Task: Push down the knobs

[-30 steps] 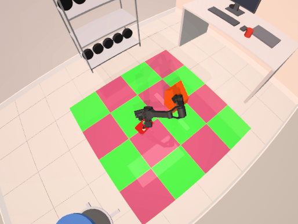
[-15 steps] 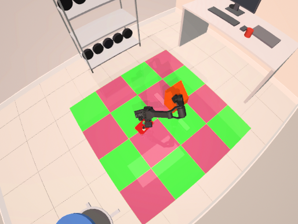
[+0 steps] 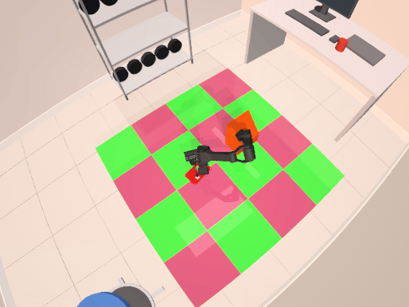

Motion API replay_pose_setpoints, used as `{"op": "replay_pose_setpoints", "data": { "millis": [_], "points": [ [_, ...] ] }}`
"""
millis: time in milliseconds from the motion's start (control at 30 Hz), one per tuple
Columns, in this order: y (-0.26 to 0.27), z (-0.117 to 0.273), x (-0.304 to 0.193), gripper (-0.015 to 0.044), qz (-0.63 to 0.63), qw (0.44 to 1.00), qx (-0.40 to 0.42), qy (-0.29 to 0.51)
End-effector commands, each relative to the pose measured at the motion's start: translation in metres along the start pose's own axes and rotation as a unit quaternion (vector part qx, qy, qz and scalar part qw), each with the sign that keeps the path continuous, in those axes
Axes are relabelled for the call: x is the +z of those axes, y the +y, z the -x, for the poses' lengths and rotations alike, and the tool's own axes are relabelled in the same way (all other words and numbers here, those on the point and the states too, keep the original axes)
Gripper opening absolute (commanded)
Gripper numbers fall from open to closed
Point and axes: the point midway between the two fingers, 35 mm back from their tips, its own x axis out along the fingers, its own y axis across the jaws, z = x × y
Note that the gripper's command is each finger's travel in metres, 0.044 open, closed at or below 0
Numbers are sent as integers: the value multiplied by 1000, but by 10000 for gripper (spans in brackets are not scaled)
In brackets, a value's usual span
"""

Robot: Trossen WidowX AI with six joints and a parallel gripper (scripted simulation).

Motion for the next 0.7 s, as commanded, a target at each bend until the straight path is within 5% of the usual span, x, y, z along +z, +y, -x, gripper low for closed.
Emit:
{"op": "replay_pose_setpoints", "data": {
  "millis": [0,167,433,667],
  "points": [
    [0,6,0,0,4,1000,0,-1],
    [0,13,0,0,4,1000,0,-1],
    [0,8,0,210,0,1000,2,0],
    [4,27,23,26,-3,998,-12,-54]
  ]
}}
